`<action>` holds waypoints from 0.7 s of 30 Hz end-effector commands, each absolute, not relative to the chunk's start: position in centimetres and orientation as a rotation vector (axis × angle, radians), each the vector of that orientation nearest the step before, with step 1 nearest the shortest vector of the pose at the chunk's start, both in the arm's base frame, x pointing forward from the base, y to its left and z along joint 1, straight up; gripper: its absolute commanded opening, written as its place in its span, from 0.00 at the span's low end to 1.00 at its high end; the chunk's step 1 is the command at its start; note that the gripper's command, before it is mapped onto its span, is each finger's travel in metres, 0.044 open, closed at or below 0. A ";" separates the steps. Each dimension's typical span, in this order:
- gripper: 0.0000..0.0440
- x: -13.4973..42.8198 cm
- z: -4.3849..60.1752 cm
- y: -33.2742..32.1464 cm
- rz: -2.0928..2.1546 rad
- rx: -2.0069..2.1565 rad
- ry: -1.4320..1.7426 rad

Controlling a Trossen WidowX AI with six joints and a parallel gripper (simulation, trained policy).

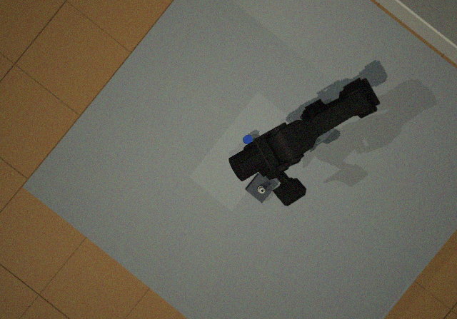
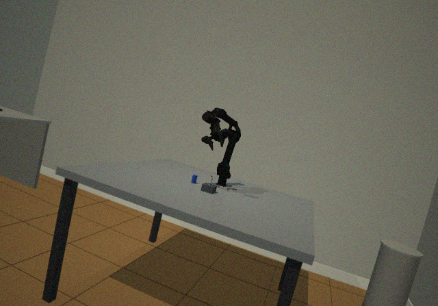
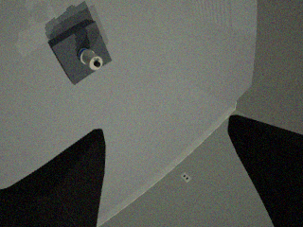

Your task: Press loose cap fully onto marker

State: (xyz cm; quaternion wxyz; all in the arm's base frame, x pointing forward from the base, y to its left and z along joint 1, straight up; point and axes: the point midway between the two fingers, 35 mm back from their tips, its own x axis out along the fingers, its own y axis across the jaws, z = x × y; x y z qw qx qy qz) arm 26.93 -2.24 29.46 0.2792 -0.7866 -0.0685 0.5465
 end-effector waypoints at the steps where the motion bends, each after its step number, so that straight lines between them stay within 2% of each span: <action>1: 0.73 27.0 28.7 -3.1 1.489 -2.091 -0.144; 21: 0.73 26.8 25.5 -7.0 1.586 -2.006 0.056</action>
